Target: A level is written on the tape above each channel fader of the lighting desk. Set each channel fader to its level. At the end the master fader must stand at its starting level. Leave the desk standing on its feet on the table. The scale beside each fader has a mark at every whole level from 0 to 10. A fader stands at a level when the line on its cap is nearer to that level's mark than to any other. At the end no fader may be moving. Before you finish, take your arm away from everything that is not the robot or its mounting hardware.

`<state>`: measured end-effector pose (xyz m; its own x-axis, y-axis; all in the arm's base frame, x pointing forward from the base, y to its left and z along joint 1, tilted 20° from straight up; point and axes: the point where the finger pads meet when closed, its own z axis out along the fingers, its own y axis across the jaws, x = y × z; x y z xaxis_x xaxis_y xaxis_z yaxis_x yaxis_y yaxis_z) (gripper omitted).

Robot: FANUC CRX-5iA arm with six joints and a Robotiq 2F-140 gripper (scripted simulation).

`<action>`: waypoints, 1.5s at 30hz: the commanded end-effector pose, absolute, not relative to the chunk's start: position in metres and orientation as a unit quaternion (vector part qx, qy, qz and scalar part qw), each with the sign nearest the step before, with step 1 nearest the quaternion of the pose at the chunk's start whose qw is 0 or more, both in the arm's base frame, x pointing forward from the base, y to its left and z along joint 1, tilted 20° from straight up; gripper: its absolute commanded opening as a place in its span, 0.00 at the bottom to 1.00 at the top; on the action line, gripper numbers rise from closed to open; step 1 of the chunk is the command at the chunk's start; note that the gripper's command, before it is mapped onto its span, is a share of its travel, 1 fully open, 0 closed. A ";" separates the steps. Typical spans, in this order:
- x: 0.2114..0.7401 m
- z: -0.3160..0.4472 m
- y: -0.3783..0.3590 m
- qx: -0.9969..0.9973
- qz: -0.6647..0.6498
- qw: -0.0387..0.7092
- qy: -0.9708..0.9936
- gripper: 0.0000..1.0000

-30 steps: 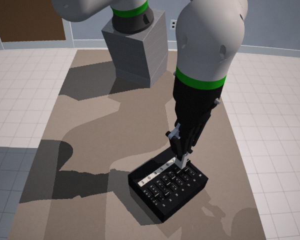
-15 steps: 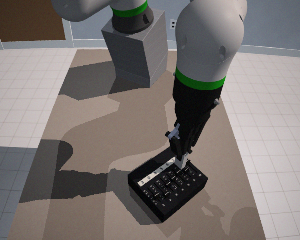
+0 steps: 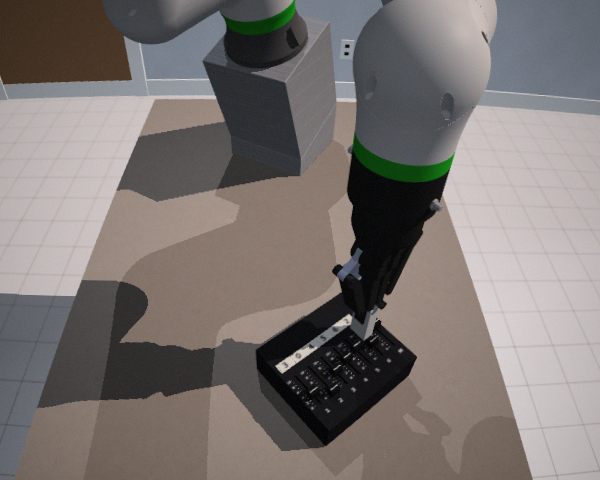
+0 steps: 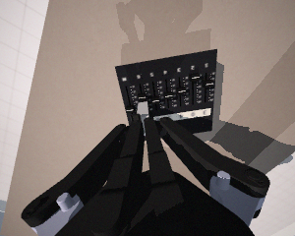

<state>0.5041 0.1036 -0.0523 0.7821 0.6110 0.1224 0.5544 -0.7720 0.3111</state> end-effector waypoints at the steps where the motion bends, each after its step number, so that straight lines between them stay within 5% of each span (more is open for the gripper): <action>1: 0.505 -0.052 0.105 0.935 0.109 0.130 0.312 0.00; 45: 0.514 -0.051 0.112 0.935 0.109 0.130 0.312 0.00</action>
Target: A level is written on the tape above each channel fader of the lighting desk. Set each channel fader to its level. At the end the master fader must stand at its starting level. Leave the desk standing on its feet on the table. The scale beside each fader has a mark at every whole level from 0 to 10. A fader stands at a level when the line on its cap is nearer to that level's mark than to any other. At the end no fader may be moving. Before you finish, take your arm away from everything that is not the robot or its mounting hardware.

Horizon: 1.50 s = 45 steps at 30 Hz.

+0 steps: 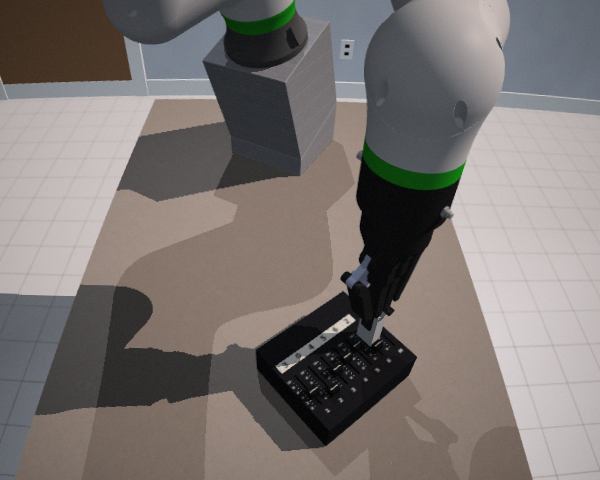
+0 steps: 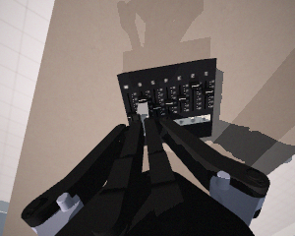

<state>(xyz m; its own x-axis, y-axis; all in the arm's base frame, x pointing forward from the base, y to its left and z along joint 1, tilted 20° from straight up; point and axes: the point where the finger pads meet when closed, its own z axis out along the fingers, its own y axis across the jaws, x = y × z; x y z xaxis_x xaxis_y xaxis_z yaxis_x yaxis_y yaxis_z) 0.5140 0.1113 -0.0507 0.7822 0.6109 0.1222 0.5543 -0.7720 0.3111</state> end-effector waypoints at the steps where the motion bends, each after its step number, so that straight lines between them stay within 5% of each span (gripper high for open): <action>1: 0.514 -0.051 0.112 0.935 0.109 0.130 0.312 0.00; 45: 0.499 -0.018 0.114 0.935 0.109 0.130 0.312 0.00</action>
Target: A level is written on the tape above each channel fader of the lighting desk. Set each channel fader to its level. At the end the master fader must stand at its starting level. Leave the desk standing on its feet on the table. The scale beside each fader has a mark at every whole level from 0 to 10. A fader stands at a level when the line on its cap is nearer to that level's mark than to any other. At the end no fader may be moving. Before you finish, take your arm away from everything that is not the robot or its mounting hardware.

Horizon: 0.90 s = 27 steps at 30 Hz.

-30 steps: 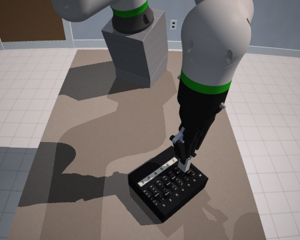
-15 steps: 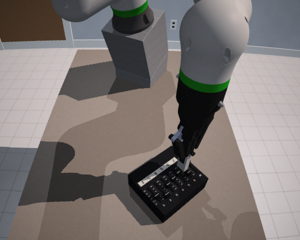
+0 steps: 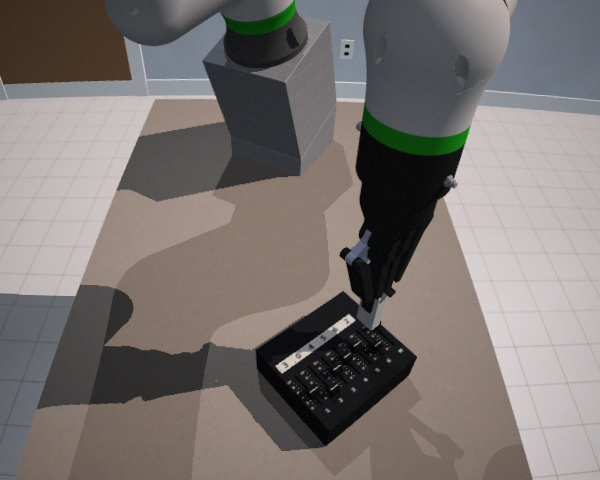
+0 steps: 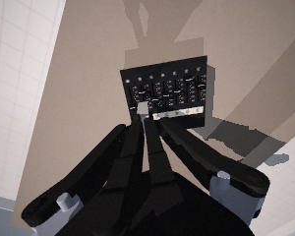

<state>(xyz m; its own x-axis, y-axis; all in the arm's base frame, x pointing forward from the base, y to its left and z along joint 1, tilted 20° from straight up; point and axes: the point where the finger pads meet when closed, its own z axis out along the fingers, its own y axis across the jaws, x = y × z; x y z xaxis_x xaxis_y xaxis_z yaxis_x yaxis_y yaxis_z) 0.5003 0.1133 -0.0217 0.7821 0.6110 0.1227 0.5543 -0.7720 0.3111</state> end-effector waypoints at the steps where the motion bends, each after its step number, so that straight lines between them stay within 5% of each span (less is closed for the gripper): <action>1: 0.499 -0.016 0.114 0.935 0.109 0.130 0.312 0.00; 17: 0.498 -0.014 0.115 0.935 0.109 0.130 0.312 0.00; 18: 0.498 -0.014 0.115 0.935 0.109 0.130 0.312 1.00; 27: 0.494 -0.001 0.117 0.935 0.109 0.130 0.312 1.00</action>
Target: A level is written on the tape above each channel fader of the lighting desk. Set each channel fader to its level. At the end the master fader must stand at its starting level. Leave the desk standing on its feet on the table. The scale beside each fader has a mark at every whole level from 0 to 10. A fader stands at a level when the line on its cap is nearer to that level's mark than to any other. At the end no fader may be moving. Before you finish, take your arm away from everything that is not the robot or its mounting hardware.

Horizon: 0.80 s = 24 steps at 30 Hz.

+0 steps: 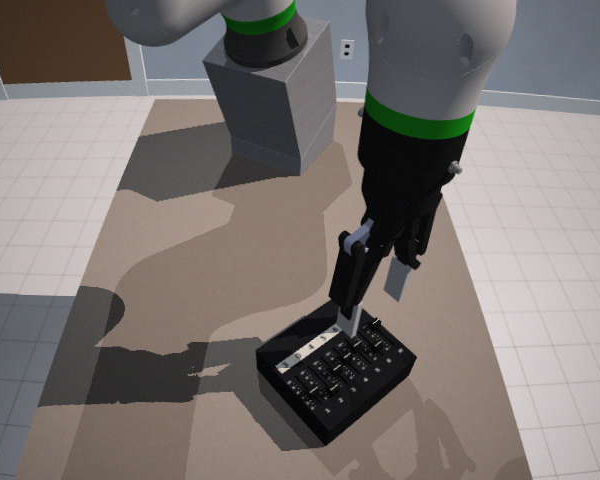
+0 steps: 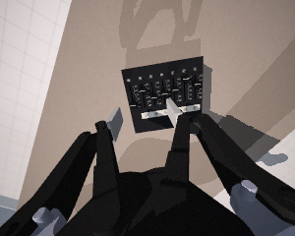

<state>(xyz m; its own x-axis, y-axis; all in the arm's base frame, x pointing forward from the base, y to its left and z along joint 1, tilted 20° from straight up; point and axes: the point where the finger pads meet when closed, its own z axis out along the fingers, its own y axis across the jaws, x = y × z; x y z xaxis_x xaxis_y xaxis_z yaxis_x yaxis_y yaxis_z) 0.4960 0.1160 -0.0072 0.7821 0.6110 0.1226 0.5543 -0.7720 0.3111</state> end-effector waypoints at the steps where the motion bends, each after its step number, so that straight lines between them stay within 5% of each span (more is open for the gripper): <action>1: 0.493 0.002 0.118 0.935 0.109 0.130 0.312 1.00; 24: 0.479 0.048 0.126 0.935 0.109 0.130 0.312 1.00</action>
<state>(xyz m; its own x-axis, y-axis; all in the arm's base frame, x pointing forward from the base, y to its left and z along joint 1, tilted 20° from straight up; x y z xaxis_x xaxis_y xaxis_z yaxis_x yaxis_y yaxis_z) 0.4794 0.1261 0.0475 0.7821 0.6110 0.1224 0.5544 -0.7720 0.3111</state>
